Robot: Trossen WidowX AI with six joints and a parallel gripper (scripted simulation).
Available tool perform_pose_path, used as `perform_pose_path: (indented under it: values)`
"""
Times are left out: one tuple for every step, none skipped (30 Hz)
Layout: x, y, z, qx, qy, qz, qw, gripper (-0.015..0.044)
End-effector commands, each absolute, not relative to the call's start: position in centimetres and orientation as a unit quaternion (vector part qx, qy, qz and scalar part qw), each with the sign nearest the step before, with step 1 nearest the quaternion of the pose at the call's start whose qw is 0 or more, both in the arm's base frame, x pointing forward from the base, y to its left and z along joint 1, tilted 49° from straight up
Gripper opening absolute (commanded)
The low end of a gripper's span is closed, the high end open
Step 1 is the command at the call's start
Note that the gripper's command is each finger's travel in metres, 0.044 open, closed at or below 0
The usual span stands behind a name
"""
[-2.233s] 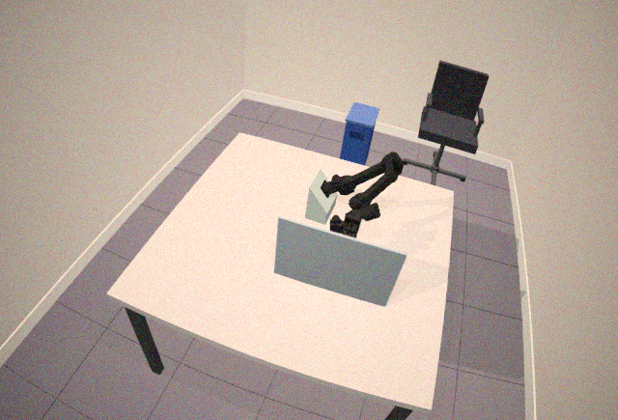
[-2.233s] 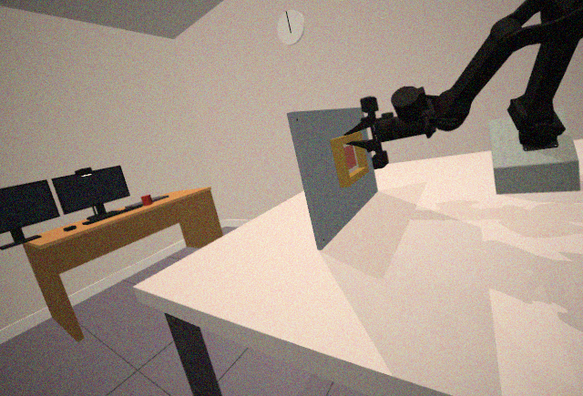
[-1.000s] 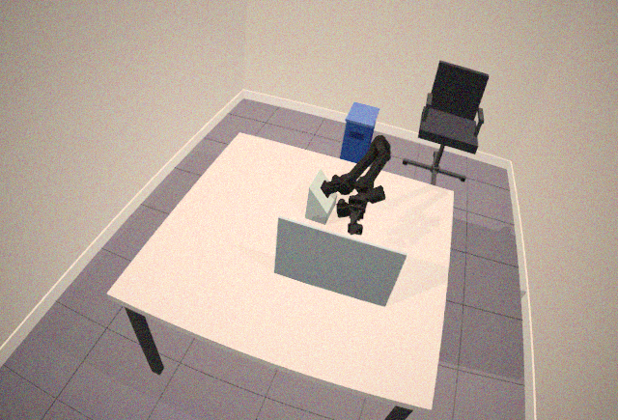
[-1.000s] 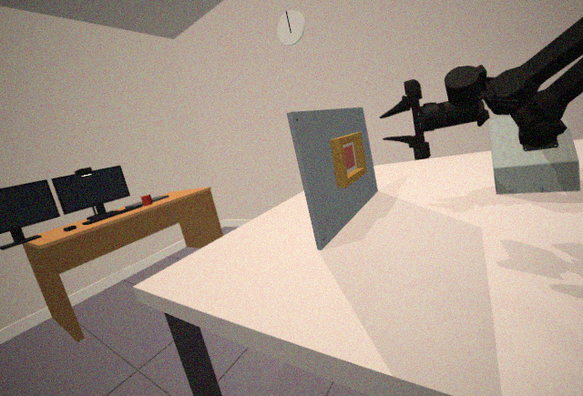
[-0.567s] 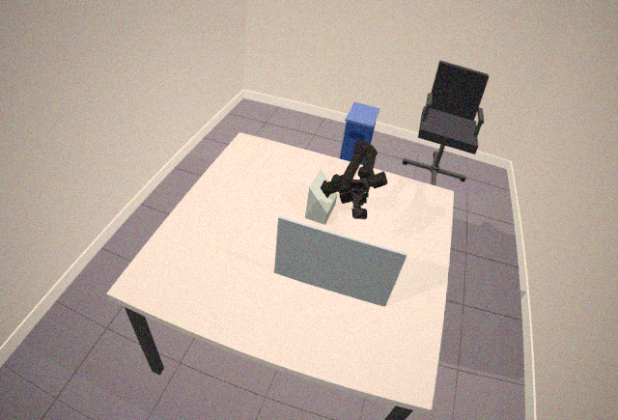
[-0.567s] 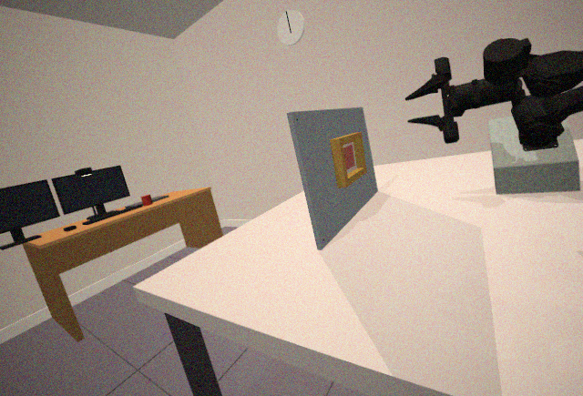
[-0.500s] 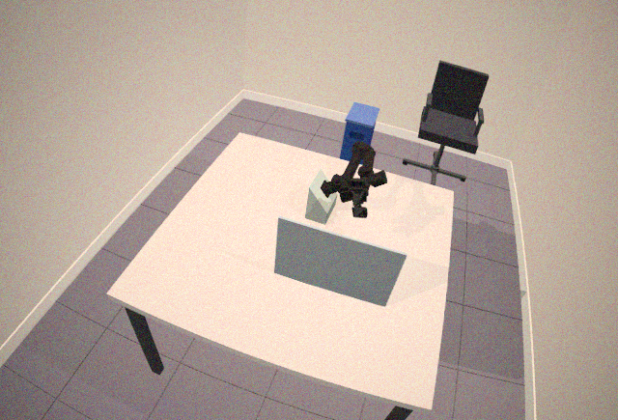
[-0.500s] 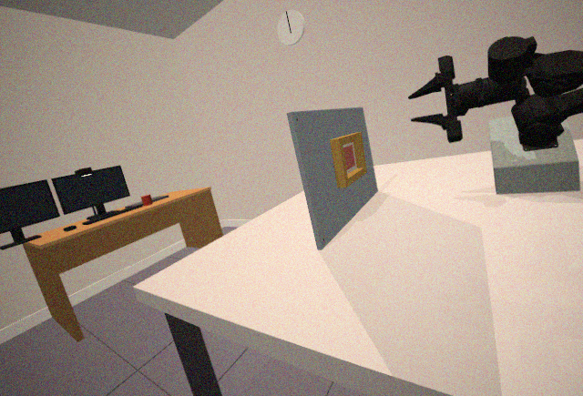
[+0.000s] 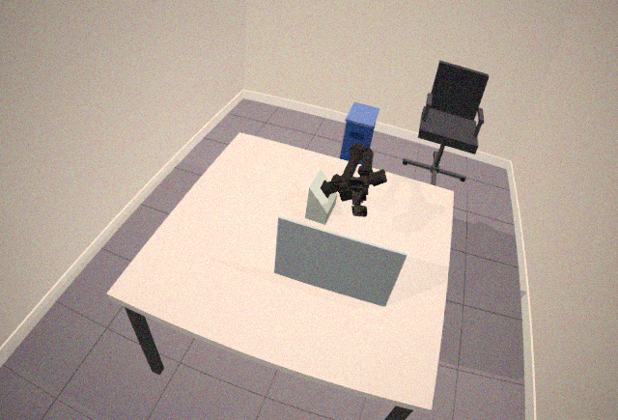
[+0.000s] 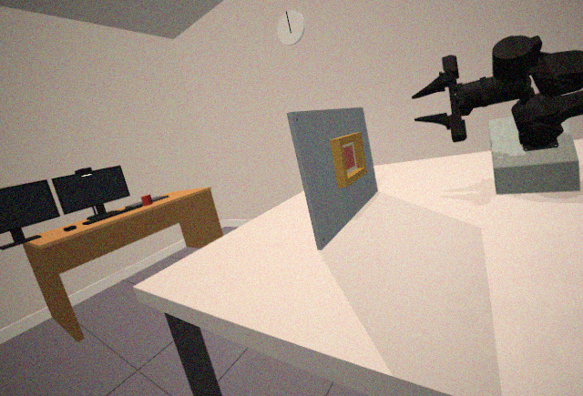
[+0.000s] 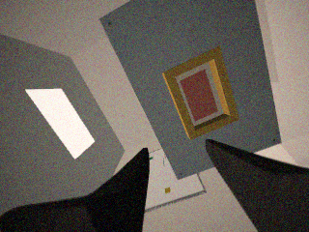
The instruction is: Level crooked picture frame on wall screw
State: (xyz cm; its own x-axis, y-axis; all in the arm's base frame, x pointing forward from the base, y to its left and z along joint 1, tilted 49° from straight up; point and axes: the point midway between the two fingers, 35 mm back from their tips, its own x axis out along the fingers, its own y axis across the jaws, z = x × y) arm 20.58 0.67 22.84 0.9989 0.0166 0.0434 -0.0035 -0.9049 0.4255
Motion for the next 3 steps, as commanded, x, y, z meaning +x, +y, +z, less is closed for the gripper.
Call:
perform_pose_path:
  values:
    - [20.55, 0.68, 22.79, 0.976, 0.004, 0.023, 0.216, 0.0260]
    - [20.55, 0.68, 22.79, 0.976, 0.004, 0.023, 0.216, 0.0260]
    - [20.55, 0.68, 22.79, 0.976, 0.004, 0.023, 0.216, 0.0260]
